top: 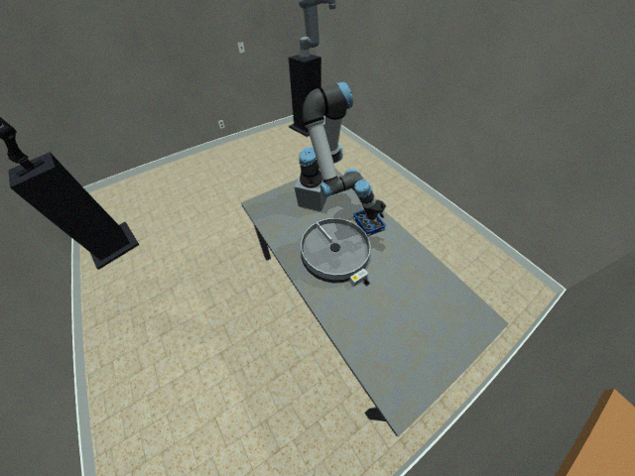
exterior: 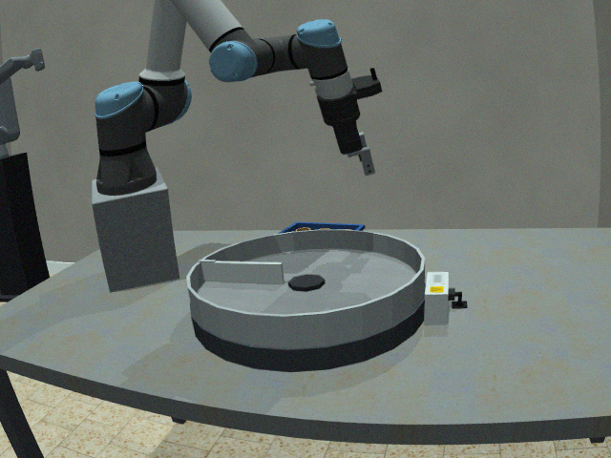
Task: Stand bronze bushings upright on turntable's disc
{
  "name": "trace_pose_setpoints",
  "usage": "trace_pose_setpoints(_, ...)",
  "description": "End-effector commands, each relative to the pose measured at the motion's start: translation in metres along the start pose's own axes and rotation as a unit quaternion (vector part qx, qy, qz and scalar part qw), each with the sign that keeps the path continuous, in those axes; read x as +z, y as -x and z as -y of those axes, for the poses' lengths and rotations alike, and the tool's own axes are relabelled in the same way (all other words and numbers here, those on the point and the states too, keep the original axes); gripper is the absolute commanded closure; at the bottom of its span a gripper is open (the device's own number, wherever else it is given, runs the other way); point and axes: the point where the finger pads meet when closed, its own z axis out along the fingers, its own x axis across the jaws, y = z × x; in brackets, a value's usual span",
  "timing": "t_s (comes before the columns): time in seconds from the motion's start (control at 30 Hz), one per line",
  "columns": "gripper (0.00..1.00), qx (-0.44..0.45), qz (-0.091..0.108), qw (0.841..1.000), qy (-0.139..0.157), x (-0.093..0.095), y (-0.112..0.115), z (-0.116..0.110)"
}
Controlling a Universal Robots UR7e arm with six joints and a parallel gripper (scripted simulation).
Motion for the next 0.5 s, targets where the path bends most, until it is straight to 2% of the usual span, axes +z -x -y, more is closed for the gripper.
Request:
trace_pose_setpoints(0.0,0.0,0.045,-0.022,0.999,-0.002,-0.017,-0.028,-0.016)
trace_pose_setpoints(0.13,0.0,0.108,-0.052,0.993,-0.005,-0.039,-0.063,-0.042)
trace_pose_setpoints(0.2,0.0,0.108,-0.052,0.993,-0.005,-0.039,-0.063,-0.042)
trace_pose_setpoints(0.27,0.0,0.149,-0.071,0.986,-0.006,-0.052,-0.084,-0.062)
trace_pose_setpoints(0.47,0.0,0.223,-0.105,0.969,-0.009,-0.075,-0.117,-0.099)
